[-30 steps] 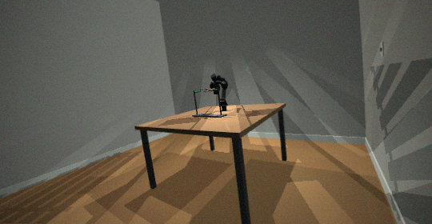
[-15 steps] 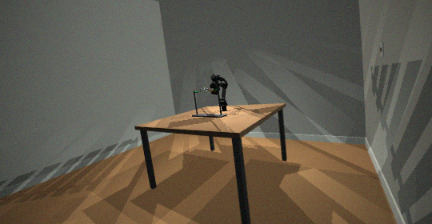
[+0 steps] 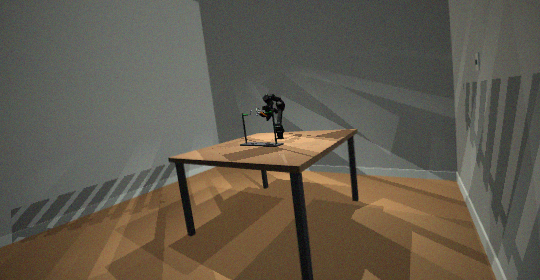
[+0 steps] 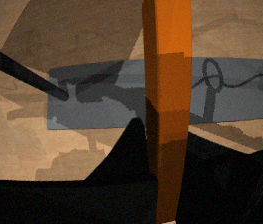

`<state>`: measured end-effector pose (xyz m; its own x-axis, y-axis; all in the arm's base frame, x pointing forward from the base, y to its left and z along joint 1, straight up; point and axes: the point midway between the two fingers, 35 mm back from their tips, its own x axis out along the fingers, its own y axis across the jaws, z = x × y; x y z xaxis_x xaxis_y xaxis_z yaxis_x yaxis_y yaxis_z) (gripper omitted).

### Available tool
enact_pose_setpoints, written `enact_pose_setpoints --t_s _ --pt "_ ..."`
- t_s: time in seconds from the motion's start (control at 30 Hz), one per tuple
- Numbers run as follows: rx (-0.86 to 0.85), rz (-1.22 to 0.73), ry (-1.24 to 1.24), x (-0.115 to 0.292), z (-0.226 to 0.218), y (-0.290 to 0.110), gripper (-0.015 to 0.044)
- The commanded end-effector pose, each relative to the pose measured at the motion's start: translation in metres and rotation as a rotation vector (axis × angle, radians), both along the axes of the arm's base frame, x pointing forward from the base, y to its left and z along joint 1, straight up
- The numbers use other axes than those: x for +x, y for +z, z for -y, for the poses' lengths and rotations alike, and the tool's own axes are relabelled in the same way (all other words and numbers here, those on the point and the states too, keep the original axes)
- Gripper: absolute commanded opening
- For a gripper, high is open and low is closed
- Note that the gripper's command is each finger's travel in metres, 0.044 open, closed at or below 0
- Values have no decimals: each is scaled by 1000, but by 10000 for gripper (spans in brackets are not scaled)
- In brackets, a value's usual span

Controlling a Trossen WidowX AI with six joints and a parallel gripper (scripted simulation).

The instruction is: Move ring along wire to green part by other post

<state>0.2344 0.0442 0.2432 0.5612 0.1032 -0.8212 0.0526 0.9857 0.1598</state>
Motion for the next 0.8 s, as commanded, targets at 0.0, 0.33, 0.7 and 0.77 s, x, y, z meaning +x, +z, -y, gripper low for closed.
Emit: enact_pose_setpoints --t_s 0.0,0.33,0.7,0.77 --pt "-119 8 56 -1 14 -5 -150" --pt "-412 46 210 3 44 -4 -150" --pt "-691 80 358 10 70 4 -150" --pt "-740 85 381 11 74 5 -150"
